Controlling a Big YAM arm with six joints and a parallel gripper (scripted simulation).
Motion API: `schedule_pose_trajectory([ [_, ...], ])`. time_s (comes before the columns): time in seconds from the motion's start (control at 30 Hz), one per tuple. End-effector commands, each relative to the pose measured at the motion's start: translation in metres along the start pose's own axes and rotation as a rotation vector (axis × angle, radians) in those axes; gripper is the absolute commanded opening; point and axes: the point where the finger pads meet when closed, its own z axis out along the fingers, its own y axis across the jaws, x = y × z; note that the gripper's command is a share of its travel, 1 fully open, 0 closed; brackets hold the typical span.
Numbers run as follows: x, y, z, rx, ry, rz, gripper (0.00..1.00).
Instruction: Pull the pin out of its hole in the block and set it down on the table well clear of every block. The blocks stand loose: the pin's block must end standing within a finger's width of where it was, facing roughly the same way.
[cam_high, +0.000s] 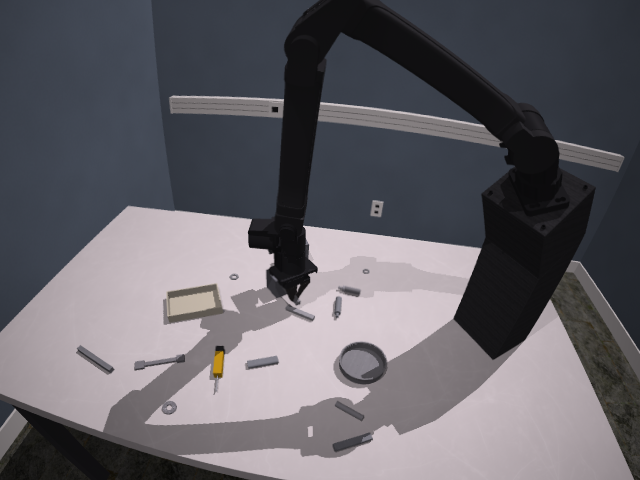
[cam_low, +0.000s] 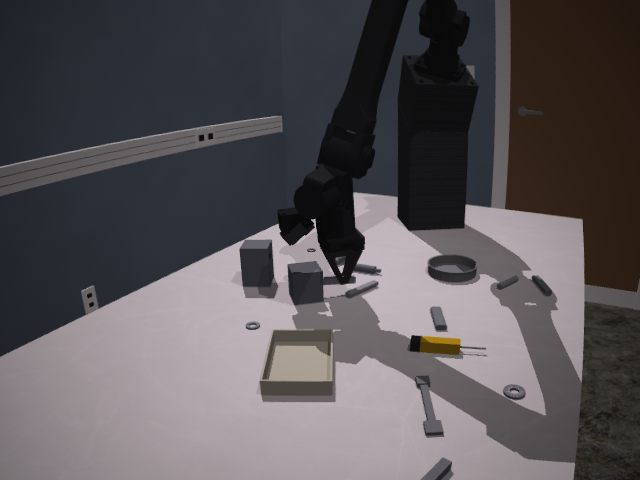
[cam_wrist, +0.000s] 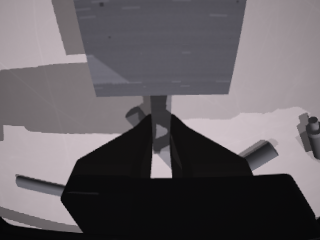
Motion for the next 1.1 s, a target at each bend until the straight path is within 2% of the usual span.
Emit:
schedule_pose_trajectory([
  [0.0,0.0253,-0.0041,0.0096,0.008,0.051,-0.022,0.0],
  [1.07,0.0239,-0.0063,0.0073,0.01,0.059,-0.035,0.0],
])
